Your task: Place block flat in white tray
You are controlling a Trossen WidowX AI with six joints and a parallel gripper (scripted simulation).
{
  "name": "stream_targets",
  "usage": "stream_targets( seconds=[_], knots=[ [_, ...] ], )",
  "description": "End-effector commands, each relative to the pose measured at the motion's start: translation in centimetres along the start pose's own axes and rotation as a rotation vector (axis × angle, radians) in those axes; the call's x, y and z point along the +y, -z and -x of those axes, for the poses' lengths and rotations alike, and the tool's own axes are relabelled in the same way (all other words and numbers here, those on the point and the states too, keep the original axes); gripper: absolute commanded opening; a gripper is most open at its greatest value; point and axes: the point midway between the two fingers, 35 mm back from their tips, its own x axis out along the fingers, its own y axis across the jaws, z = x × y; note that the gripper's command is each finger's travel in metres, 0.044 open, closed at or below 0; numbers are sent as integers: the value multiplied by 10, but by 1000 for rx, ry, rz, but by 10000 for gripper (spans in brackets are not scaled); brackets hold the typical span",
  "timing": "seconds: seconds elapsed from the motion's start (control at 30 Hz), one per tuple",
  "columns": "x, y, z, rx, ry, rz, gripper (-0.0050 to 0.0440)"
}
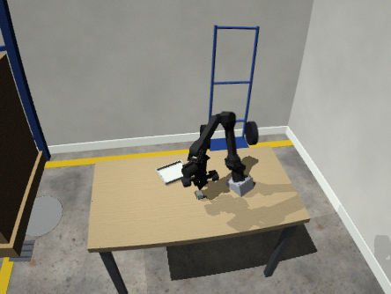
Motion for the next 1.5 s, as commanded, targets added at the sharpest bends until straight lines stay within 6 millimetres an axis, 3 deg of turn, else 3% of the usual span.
stream_targets(
  seconds=[0.0, 1.27, 1.3, 1.47],
  knots=[
    [-1, 0, 2, 8, -5, -14, 0],
    [-1, 0, 2, 8, -5, -14, 0],
    [-1, 0, 2, 8, -5, -14, 233],
    [-1, 0, 2, 8, -5, -14, 233]
  ],
)
